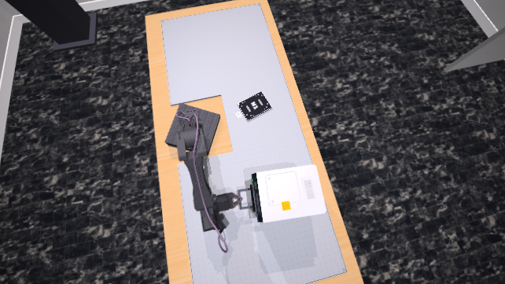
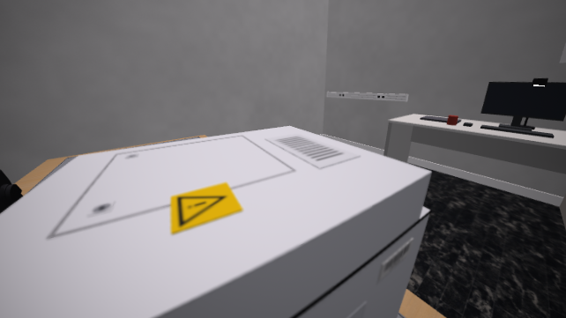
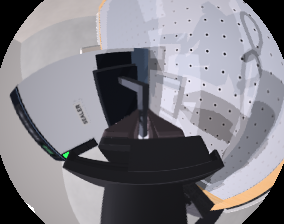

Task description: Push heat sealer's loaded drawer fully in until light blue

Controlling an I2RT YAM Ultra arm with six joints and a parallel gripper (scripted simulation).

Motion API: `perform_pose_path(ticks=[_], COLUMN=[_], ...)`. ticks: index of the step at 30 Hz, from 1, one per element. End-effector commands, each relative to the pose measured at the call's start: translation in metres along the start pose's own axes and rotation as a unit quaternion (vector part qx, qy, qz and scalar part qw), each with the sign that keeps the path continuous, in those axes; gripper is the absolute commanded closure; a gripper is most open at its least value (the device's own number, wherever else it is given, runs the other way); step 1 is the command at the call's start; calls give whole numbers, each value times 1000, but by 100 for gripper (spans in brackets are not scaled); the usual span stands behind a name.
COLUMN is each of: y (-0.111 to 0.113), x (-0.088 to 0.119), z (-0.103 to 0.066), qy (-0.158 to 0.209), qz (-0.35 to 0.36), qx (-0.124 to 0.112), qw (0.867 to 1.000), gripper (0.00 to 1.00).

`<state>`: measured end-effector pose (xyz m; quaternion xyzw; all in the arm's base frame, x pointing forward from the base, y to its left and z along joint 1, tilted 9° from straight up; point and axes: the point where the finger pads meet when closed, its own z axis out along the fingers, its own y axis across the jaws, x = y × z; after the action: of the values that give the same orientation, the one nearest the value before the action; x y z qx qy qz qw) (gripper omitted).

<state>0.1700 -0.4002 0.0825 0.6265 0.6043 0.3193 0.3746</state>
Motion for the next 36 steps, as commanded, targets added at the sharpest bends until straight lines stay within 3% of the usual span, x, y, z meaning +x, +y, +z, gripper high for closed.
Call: perform_pose_path(ticks=[1,36], y=[7,7], x=[1,-1], z=[-1,-3], qy=[-9,-12], qz=[-10,-9], qx=[3,3], qw=[1000,1000], gripper=[100,100])
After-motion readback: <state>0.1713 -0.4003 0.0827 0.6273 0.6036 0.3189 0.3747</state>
